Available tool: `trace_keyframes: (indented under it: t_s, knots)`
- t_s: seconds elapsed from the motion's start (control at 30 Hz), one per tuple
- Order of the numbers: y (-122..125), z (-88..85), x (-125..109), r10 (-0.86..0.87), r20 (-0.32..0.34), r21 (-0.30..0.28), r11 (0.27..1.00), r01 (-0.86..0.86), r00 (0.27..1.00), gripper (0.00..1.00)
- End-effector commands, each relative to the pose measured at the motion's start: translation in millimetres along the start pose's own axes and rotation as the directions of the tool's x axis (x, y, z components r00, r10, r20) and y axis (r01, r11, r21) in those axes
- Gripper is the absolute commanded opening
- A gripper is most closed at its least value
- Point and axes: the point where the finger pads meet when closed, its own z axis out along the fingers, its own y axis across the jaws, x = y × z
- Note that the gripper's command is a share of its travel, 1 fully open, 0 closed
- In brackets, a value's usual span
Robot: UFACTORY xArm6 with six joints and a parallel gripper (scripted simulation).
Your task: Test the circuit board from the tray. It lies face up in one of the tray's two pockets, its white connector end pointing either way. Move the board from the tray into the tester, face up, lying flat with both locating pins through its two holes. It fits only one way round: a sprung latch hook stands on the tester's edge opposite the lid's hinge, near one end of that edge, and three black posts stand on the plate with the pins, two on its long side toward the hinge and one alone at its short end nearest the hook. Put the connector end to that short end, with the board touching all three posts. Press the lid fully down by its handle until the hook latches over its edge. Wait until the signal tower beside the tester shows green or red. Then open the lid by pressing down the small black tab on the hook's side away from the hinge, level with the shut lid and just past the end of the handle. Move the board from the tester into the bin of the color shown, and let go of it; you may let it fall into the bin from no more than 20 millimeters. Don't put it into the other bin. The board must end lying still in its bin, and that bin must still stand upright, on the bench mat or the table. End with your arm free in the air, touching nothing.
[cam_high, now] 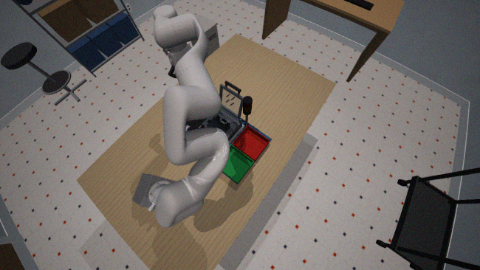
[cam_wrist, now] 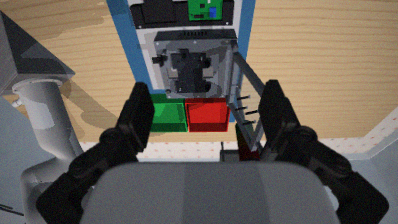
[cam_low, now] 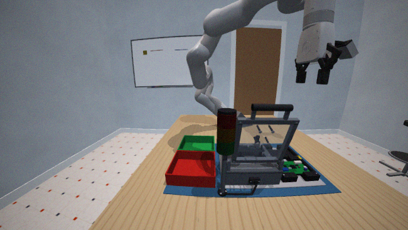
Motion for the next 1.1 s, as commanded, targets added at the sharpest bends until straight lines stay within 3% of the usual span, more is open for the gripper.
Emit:
trace_keyframes:
  t_s: [0.0,0.67,1.07]
  knots:
    - [1,-1.7,0,0.001,-0.003,-0.002,1.0,-0.001,1.0,1.0]
    - [1,0.1,1,0.001,-0.003,-0.002,1.0,-0.001,1.0,1.0]
    - [2,23.8,1,0.001,-0.003,-0.002,1.0,-0.001,1.0,1.0]
